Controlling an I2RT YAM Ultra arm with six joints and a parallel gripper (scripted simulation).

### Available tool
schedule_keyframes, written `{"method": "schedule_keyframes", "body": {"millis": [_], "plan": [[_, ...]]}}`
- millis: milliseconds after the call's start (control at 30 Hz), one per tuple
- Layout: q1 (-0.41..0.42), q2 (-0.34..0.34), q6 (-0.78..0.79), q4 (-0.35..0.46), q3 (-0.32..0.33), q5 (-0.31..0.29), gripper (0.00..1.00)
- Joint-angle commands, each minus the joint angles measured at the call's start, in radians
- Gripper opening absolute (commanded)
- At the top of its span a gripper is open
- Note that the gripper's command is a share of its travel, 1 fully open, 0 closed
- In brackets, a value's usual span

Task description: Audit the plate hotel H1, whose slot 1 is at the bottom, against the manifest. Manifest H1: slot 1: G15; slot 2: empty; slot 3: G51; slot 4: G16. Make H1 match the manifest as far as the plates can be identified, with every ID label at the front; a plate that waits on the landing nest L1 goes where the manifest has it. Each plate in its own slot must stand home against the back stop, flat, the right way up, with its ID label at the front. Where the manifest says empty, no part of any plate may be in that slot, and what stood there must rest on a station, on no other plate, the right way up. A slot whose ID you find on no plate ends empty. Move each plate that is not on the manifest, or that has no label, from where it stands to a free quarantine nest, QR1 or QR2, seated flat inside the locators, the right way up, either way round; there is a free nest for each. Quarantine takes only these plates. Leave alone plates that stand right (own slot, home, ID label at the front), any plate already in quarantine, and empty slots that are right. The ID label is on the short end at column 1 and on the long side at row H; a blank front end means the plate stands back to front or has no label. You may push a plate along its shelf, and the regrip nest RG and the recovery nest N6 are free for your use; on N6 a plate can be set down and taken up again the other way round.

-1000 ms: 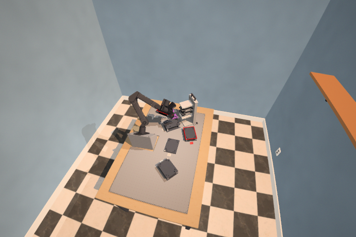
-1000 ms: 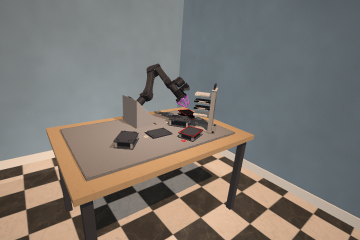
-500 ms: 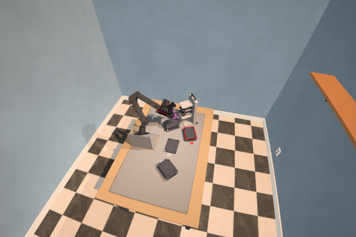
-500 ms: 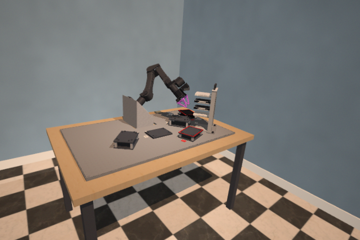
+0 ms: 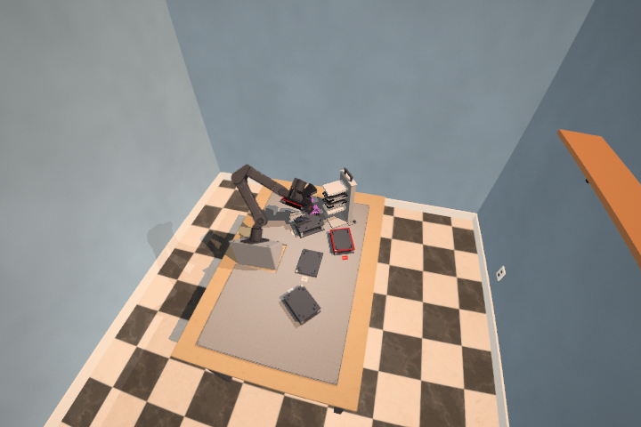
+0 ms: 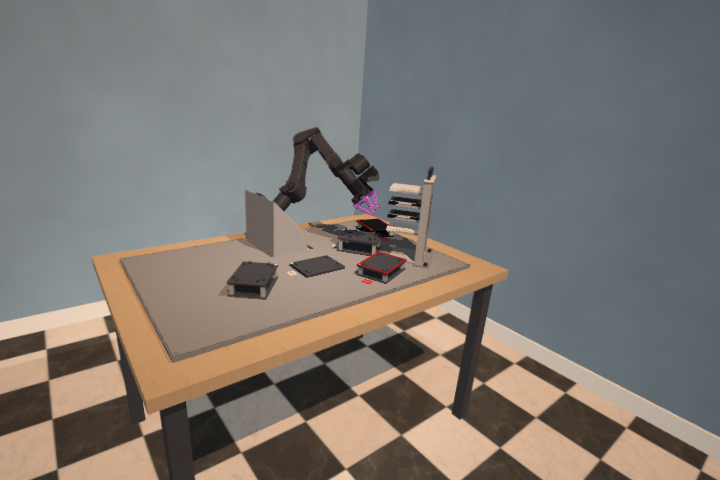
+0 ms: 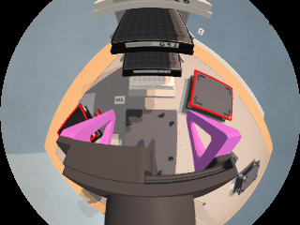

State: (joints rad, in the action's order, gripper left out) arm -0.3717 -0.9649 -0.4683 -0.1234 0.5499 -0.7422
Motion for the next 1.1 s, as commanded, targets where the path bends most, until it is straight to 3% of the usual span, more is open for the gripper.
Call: {"method": "schedule_keyframes", "body": {"millis": [0, 867, 900, 1067], "plan": [[0.003, -0.004, -0.005, -0.008, 0.012, 0.013, 1.0], [0.014, 0.008, -0.011, -0.017, 0.026, 0.017, 1.0], [0.016, 0.026, -0.01, -0.006, -0.015, 0.016, 1.0], [0.022, 0.057, 0.0, 0.016, -0.045, -0.003, 1.0]]}}
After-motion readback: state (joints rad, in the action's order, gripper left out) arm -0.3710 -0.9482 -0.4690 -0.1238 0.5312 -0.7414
